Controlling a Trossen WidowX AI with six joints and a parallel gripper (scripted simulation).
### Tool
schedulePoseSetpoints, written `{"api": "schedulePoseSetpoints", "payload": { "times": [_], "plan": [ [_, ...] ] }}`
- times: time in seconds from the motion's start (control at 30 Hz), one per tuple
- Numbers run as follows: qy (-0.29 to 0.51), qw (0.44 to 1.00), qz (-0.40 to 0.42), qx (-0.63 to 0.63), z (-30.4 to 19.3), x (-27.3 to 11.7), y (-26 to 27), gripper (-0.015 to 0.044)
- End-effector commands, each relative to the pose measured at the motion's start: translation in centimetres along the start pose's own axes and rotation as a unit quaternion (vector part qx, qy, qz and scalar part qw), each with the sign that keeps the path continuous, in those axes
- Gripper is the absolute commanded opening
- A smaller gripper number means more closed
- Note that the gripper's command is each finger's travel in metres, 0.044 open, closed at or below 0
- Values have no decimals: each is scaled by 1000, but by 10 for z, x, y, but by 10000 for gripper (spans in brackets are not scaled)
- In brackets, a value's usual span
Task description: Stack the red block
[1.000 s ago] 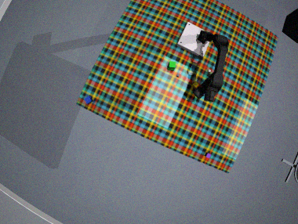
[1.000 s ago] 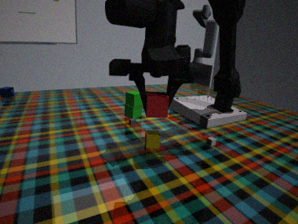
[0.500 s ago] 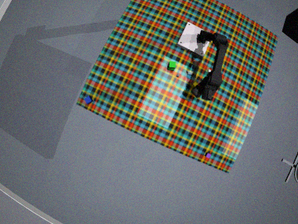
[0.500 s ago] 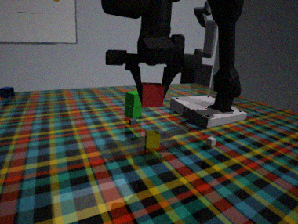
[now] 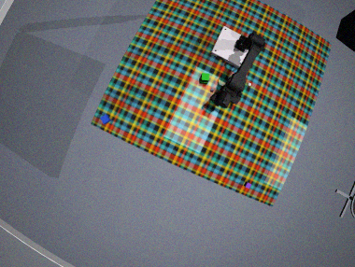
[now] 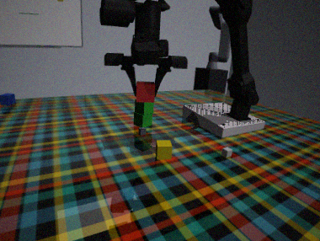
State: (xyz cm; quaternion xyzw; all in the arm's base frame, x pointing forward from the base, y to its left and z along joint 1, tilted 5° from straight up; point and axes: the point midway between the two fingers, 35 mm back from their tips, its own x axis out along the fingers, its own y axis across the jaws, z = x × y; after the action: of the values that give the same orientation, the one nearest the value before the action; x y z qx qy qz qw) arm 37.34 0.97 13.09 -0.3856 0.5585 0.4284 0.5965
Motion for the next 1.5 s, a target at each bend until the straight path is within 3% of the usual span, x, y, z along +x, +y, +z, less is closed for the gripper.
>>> {"api": "schedulePoseSetpoints", "payload": {
  "times": [0.0, 0.63, 1.1, 1.47],
  "plan": [
    [3, 1000, -4, -2, -24, -2, -2, 0],
    [7, 1000, -2, -2, -138, 0, 4, 0],
    [7, 1000, -2, -2, -140, 30, 4, 0],
    [7, 1000, -2, -2, -140, 30, 4, 0]
  ]
}}
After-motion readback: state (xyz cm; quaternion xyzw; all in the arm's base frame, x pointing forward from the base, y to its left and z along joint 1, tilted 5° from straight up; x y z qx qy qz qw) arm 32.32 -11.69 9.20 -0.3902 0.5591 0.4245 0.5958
